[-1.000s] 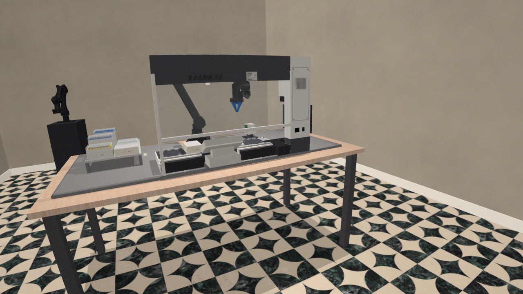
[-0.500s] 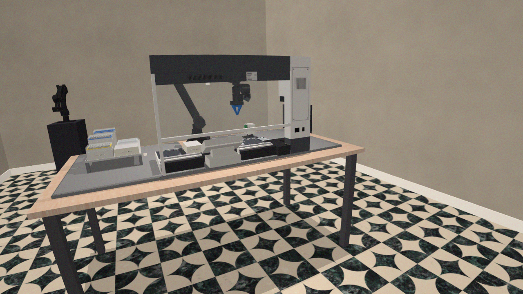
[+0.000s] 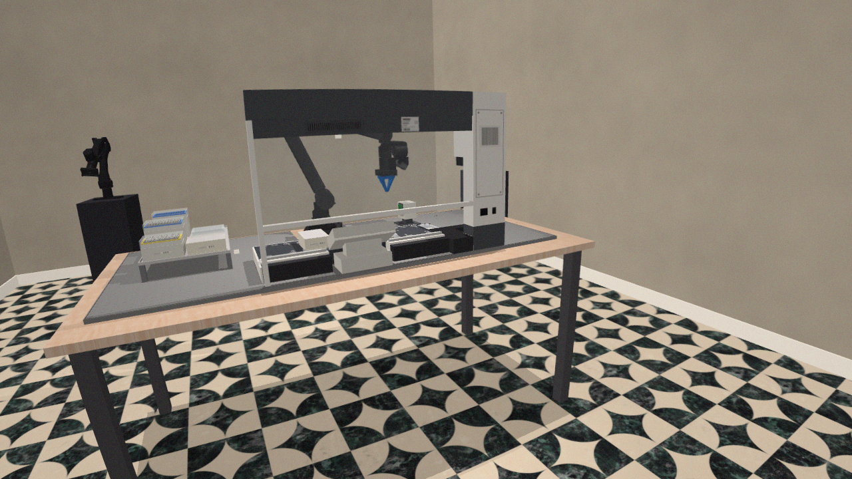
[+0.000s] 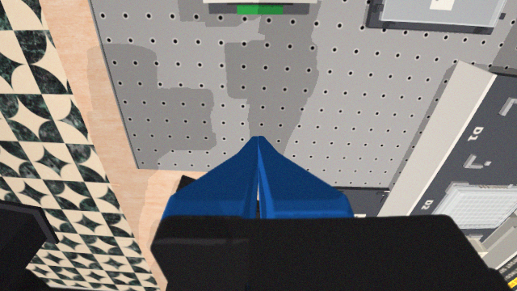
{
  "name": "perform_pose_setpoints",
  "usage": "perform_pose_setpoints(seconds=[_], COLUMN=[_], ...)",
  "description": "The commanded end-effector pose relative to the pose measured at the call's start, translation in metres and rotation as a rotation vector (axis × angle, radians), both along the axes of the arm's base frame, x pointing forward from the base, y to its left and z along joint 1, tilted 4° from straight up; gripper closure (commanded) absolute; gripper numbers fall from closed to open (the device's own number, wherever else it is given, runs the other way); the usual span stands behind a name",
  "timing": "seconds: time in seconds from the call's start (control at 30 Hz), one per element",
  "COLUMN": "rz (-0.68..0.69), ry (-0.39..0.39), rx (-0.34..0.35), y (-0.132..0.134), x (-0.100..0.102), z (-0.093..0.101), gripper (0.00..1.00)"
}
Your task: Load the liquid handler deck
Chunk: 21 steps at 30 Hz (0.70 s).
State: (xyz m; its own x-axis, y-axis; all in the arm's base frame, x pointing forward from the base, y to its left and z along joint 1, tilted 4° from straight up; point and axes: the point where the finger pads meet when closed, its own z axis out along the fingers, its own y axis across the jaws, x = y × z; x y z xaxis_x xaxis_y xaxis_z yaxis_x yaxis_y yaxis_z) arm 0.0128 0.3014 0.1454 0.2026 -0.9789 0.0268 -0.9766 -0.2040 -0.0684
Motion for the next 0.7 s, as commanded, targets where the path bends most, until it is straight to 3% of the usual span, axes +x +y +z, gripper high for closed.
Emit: perform_pose_setpoints(seconds=[0.0, 0.27, 0.33, 0.37, 0.43, 0.67], rz=[-0.006, -0.006, -0.006, -0.009, -0.006, -0.005], ry=[0.000, 0.000, 0.000, -0.001, 0.000, 0.000], rx=[0.008, 0.007, 0.007, 0.048, 0.007, 0.007], y=[0.006, 0.005, 0.005, 0.020, 0.005, 0.005], x=[0.005, 0.006, 0.006, 0.007, 0.007, 0.007], z=[-0.005, -0.019, -0.019, -0.006, -0.024, -0.036], gripper=[1.00, 1.00, 1.00, 1.00, 1.00, 1.00])
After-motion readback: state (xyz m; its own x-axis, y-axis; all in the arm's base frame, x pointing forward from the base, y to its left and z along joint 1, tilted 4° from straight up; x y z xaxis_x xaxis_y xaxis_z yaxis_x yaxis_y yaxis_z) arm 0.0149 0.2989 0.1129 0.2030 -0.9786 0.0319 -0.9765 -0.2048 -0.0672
